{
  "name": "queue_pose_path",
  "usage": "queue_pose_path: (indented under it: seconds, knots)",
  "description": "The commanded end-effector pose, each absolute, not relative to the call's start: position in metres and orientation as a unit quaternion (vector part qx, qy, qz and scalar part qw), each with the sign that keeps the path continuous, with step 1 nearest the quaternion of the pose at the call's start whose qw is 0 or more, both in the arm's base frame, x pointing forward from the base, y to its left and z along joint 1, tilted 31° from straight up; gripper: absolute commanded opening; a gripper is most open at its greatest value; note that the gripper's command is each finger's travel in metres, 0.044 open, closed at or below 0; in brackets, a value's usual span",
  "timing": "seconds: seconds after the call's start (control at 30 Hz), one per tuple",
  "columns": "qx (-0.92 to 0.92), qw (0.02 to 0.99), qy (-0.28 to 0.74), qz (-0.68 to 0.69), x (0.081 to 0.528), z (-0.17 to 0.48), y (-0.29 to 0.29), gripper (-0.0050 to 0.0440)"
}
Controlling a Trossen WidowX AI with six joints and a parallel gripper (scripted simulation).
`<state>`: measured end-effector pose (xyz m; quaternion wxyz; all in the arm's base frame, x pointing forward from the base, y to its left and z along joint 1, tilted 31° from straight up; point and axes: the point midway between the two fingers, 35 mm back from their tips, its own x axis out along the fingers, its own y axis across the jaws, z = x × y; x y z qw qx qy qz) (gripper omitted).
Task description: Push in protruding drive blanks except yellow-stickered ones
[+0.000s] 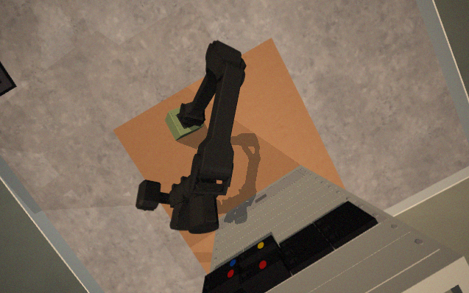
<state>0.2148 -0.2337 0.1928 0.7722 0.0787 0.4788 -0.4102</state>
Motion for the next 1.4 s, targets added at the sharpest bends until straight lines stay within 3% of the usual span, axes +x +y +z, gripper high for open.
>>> queue_pose_path:
  seconds: [0.0, 0.77, 1.37]
  knots:
    - [0.056, 0.792, 0.457, -0.401, 0.215, 0.2, -0.233, 0.044]
    - [-0.189, 0.909, 0.274, -0.253, 0.219, 0.232, -0.215, 0.044]
    - [-0.374, 0.917, 0.095, -0.105, 0.222, 0.258, -0.201, 0.044]
